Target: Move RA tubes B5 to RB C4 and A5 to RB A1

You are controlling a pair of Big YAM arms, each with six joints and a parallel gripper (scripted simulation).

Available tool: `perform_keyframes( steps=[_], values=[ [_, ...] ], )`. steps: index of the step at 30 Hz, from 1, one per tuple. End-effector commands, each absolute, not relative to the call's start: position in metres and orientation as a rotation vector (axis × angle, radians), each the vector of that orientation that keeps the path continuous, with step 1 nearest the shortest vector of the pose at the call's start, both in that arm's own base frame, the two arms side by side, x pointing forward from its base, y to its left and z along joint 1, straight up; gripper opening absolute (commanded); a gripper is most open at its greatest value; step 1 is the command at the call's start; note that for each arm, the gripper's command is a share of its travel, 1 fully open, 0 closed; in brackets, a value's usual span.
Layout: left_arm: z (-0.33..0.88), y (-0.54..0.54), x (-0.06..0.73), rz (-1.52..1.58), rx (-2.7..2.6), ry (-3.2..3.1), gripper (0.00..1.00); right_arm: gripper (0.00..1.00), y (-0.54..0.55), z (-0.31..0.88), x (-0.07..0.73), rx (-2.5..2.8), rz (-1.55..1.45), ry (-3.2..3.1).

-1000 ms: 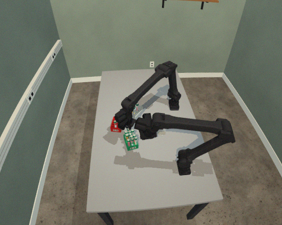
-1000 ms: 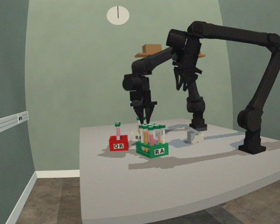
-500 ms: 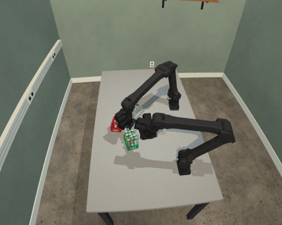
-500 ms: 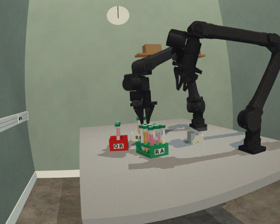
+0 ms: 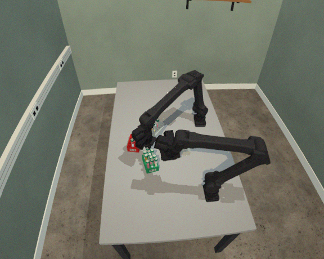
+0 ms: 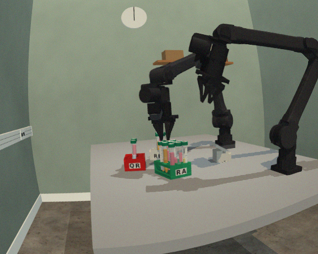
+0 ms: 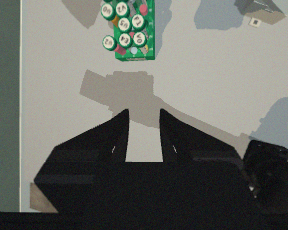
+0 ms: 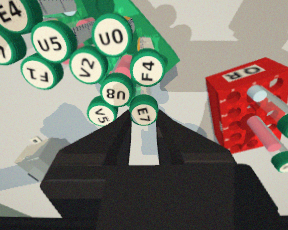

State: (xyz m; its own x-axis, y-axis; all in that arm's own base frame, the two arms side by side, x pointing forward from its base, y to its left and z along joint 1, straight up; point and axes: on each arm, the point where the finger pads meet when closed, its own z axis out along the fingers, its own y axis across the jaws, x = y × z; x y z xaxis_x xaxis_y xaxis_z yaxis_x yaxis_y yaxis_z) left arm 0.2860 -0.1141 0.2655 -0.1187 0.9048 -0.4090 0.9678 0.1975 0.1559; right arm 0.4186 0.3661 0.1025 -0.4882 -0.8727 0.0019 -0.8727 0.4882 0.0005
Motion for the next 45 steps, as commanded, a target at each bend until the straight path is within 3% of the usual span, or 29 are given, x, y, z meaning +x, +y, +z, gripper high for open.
perform_keyframes(
  steps=[1,45],
  values=[
    [0.281,-0.115,0.293,-0.181,1.734,2.038,0.3,0.0,0.373,0.118,0.44,1.599,-0.009,-2.742],
    [0.281,-0.115,0.293,-0.181,1.734,2.038,0.3,0.0,0.372,0.173,0.439,1.618,-0.023,-2.782]
  ],
)
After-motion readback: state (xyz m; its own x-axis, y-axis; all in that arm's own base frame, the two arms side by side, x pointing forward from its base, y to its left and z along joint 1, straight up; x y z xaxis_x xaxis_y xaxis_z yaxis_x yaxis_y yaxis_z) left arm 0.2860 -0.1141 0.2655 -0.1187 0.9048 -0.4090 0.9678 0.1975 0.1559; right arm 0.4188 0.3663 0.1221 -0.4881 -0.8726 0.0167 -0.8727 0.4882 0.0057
